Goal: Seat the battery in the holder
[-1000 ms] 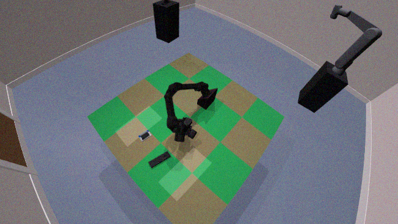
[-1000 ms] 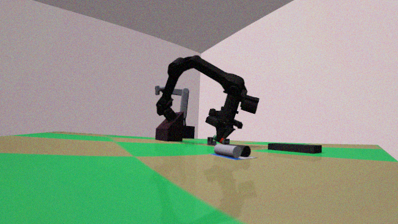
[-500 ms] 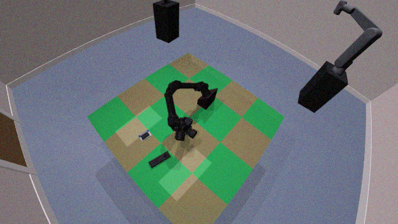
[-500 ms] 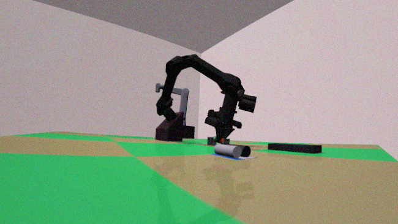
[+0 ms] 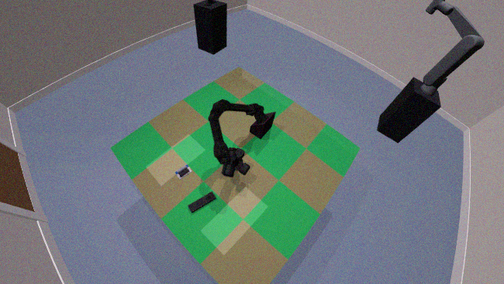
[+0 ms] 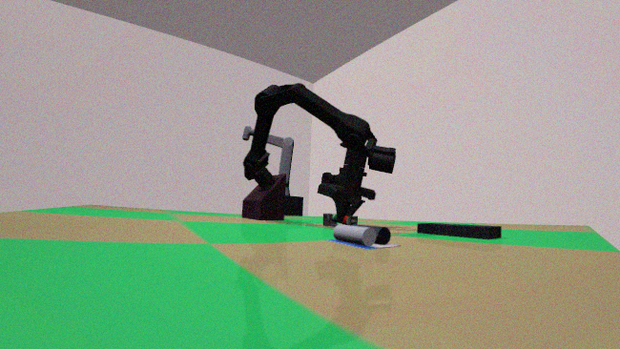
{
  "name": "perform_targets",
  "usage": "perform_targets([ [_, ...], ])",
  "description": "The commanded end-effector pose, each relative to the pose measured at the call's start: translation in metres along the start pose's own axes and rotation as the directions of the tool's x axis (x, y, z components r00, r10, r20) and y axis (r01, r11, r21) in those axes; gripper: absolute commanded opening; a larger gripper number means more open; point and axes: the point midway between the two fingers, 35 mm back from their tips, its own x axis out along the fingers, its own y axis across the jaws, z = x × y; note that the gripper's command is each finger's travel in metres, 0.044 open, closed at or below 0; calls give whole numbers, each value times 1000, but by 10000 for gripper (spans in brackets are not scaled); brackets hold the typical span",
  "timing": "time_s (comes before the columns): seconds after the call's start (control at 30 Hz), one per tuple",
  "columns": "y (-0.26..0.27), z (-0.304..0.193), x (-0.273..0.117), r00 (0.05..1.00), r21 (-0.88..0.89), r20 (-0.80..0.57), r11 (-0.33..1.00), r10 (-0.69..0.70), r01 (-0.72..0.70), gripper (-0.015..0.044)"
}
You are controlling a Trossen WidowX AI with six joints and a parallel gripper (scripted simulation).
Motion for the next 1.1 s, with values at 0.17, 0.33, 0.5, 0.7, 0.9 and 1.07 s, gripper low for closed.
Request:
perform_targets([
  [0.17, 1, -2, 1, 999, 6, -45, 1000, 0, 0, 76],
  [0.33, 1, -1, 2, 998, 6, -62, 1000, -1, 1, 76],
  [0.5, 2, 0, 2, 997, 6, -80, 1000, -2, 3, 76],
  [0.7, 2, 1, 3, 995, 6, -102, 1000, -4, 5, 76],
  [0.9, 3, 2, 3, 992, 5, -123, 1000, -6, 7, 76],
  [1.07, 4, 3, 4, 990, 5, -141, 1000, -8, 9, 76],
])
